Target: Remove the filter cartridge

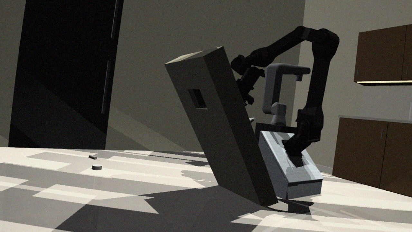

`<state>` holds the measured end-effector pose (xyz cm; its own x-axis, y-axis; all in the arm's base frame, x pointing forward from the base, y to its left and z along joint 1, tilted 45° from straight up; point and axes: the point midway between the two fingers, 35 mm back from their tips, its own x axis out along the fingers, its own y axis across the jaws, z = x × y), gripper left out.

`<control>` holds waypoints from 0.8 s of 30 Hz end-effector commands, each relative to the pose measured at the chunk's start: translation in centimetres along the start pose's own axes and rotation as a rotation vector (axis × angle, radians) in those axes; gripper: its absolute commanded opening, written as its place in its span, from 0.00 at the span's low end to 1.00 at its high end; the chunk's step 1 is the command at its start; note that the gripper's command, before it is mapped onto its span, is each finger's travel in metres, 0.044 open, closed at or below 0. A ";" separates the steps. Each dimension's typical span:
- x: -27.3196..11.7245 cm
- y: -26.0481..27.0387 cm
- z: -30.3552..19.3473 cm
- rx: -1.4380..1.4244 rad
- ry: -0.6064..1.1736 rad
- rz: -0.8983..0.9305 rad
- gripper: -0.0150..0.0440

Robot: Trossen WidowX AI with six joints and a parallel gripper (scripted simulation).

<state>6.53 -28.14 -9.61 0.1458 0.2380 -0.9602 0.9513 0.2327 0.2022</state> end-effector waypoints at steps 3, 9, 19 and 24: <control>3.0 -4.7 -2.4 0.147 0.001 -0.088 0.25; 5.5 -8.5 -5.6 0.285 0.007 -0.170 0.25; 7.5 -11.1 -9.1 0.412 0.019 -0.243 0.25; 8.5 -11.2 -9.5 0.412 0.019 -0.244 0.25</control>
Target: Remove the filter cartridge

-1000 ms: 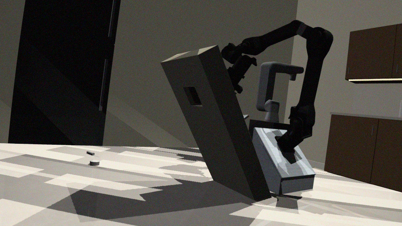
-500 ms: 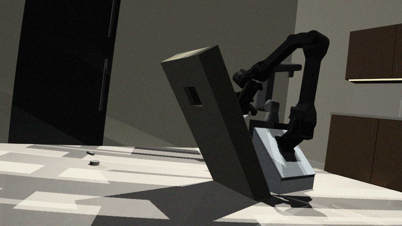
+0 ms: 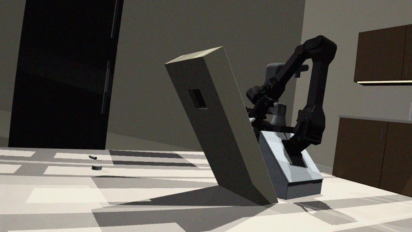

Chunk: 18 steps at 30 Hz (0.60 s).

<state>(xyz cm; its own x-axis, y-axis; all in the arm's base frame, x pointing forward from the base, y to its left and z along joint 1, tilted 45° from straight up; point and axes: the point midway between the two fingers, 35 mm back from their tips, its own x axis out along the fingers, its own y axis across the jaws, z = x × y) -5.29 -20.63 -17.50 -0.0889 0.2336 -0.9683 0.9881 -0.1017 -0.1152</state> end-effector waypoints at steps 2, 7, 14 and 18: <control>1.7 -0.2 -1.1 0.009 0.007 -0.008 0.25; 3.7 -0.2 -2.2 0.009 0.007 -0.009 0.25; 6.1 -0.2 -3.9 0.009 0.008 -0.009 0.25; 6.3 -0.2 -4.1 0.009 0.008 -0.009 0.25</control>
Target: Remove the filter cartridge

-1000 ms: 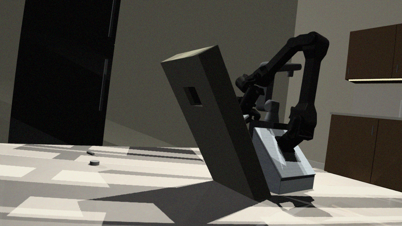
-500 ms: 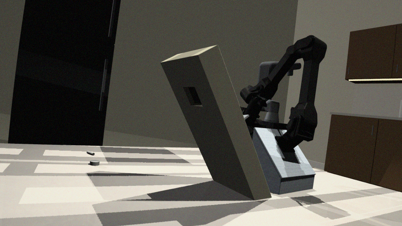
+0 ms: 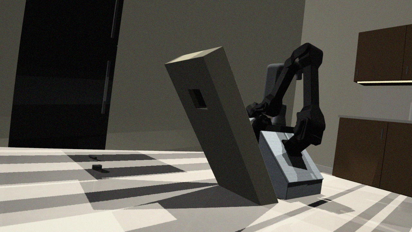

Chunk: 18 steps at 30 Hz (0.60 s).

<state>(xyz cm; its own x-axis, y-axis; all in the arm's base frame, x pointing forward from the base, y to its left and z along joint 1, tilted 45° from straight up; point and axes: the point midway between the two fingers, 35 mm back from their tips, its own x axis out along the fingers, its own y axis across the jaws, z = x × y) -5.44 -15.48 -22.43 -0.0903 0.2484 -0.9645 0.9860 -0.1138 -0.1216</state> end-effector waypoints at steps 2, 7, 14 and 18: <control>0.0 0.0 0.0 0.000 0.000 0.000 0.34; 0.0 0.0 0.0 0.000 0.000 0.000 0.57; 0.0 0.0 0.0 0.000 0.000 0.000 0.88; 0.0 0.0 0.0 0.000 0.000 0.000 1.00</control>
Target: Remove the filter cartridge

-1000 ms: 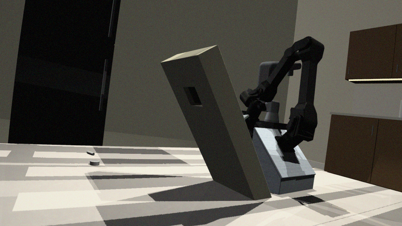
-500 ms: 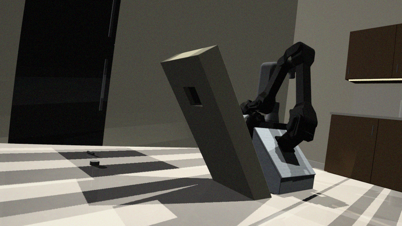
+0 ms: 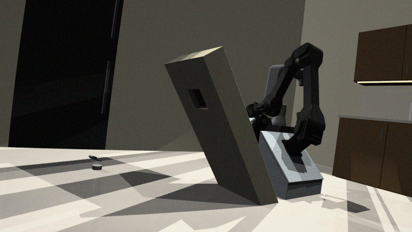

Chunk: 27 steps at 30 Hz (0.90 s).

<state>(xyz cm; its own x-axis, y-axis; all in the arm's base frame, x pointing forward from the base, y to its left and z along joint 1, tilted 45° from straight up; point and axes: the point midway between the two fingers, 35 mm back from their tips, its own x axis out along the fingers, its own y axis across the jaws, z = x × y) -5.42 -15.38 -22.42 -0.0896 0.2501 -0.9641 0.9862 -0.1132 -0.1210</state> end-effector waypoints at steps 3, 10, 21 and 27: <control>-0.2 0.0 0.2 0.001 -0.002 0.000 1.00; -6.1 0.0 3.5 0.000 -0.001 0.001 1.00; -4.9 -0.1 3.0 -0.005 -0.007 -0.005 1.00; -4.9 -0.1 3.0 -0.005 -0.007 -0.005 1.00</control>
<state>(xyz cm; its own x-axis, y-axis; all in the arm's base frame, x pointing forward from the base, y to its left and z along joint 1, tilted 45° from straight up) -5.49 -19.56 -18.43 -0.0952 0.2440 -0.9651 0.9861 -0.1093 -0.1249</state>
